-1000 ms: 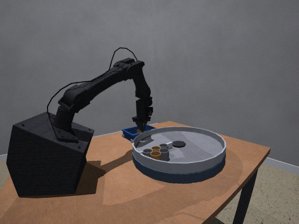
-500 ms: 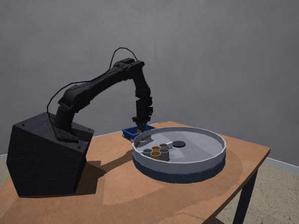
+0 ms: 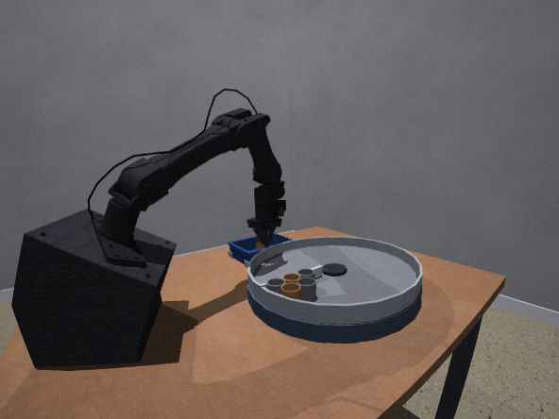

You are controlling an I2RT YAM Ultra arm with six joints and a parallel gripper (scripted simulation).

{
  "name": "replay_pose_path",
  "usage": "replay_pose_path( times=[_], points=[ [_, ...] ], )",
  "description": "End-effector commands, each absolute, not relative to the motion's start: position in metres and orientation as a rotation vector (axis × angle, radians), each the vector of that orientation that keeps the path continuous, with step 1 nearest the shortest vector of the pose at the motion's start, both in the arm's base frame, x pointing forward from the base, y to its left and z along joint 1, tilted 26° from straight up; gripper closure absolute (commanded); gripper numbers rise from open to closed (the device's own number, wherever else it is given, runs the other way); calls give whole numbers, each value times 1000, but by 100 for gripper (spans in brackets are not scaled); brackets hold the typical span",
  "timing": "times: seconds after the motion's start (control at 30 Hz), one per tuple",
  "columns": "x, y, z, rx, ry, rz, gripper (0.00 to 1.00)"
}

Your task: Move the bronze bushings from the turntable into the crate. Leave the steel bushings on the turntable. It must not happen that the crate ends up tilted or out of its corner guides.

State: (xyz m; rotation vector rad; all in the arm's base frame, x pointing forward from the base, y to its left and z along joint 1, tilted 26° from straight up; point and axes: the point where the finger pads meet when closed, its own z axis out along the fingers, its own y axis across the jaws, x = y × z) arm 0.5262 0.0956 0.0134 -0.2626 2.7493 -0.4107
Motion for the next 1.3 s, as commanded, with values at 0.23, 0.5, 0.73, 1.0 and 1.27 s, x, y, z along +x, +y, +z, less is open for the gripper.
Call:
replay_pose_path(
  times=[0.23,0.5,0.73,1.0,1.27],
  points=[
    [524,99,28,-279,2733,-398,100],
    [524,99,28,-279,2733,-398,84],
    [526,100,29,-278,2723,-401,84],
    [526,100,29,-278,2723,-401,84],
    [526,100,29,-278,2723,-401,84]
  ],
)
